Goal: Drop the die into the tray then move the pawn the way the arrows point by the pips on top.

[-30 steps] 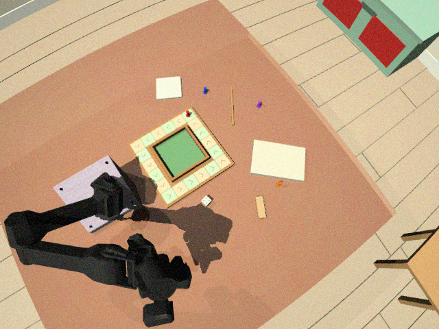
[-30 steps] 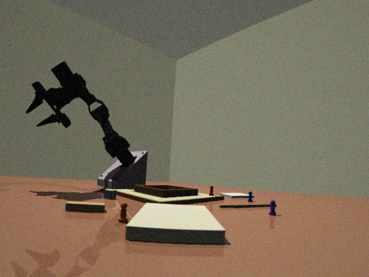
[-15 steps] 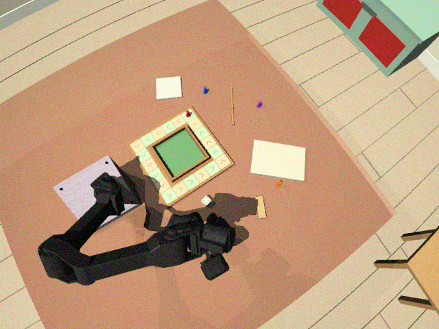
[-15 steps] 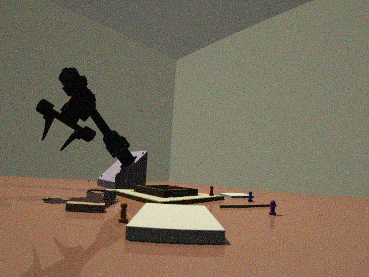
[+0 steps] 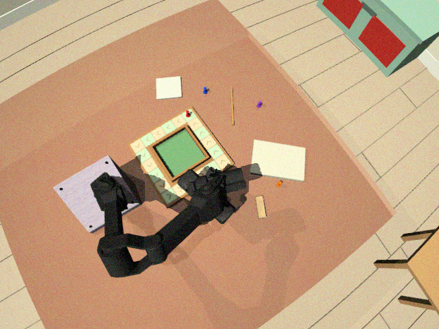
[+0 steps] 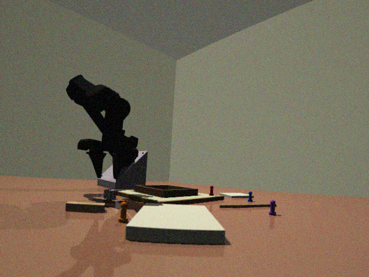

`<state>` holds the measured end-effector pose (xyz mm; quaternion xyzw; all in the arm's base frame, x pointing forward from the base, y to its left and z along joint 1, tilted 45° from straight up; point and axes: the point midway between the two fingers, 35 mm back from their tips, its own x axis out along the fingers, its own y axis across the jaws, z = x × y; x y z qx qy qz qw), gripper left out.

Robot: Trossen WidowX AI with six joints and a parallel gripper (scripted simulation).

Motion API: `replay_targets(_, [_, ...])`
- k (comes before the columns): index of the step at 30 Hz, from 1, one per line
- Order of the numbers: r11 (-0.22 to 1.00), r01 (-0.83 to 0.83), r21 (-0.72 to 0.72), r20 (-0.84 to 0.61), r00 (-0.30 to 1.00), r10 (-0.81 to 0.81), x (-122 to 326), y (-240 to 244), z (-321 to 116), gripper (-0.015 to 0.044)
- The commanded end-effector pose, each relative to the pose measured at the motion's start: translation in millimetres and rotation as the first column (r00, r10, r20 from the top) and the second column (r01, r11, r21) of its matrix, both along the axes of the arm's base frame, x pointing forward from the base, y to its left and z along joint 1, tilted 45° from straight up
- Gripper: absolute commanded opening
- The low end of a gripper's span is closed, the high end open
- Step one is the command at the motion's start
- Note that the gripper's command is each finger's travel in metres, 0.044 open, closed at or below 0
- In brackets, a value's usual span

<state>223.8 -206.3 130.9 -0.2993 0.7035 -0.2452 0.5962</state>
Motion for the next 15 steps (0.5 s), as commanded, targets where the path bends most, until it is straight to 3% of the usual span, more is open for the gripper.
replay_targets(1, [1.0,0.005,0.024,-0.005,1.0,-0.005,5.2,3.4,-7.1,0.0275])
replay_targets(15, [1.0,0.005,0.023,-0.005,1.0,-0.005,3.6,-11.8,-23.2,0.0275])
